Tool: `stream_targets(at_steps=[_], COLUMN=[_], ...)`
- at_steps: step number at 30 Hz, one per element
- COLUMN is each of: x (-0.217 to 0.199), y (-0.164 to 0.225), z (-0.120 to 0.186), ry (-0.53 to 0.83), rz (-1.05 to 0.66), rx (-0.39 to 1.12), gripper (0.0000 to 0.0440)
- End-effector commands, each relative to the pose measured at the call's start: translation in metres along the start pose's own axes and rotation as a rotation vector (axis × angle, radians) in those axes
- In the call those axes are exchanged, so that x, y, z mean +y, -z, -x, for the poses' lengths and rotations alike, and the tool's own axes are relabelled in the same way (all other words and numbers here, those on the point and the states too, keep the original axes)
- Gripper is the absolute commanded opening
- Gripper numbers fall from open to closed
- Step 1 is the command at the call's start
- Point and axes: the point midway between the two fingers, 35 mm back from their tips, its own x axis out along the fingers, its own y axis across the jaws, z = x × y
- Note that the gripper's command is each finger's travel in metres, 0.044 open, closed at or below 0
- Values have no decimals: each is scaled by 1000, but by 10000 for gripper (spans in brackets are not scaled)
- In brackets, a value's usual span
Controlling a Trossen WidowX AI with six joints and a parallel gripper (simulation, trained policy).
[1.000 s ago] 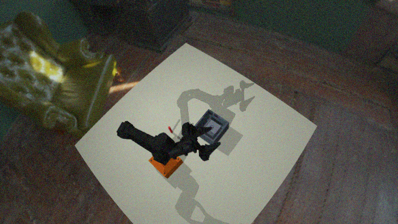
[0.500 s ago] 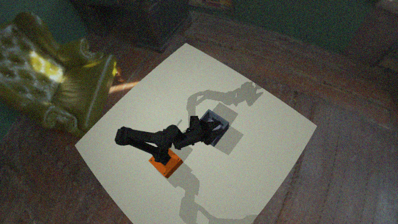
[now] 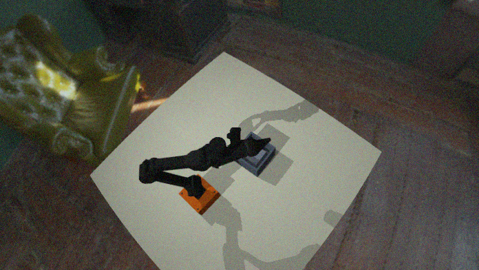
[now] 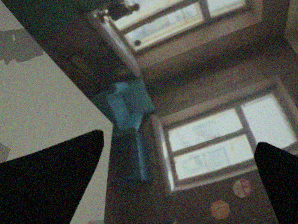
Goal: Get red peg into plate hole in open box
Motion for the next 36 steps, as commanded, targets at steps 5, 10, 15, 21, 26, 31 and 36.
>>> stream_targets(at_steps=[5,10,15,21,26,31,36], x=[35,62,91,127,157,186,214], y=[-20,-34,-47,-62,-72,-80,-85], z=[-7,-8,-4,5,18,36,57], ry=[-134,-235,-336,-455,-546,-623,-680], rz=[-206,-338,-462,-599,-701,-791,-866], rx=[16,47,97,183,279,397,535], gripper=[440,440,440,440,440,440,440])
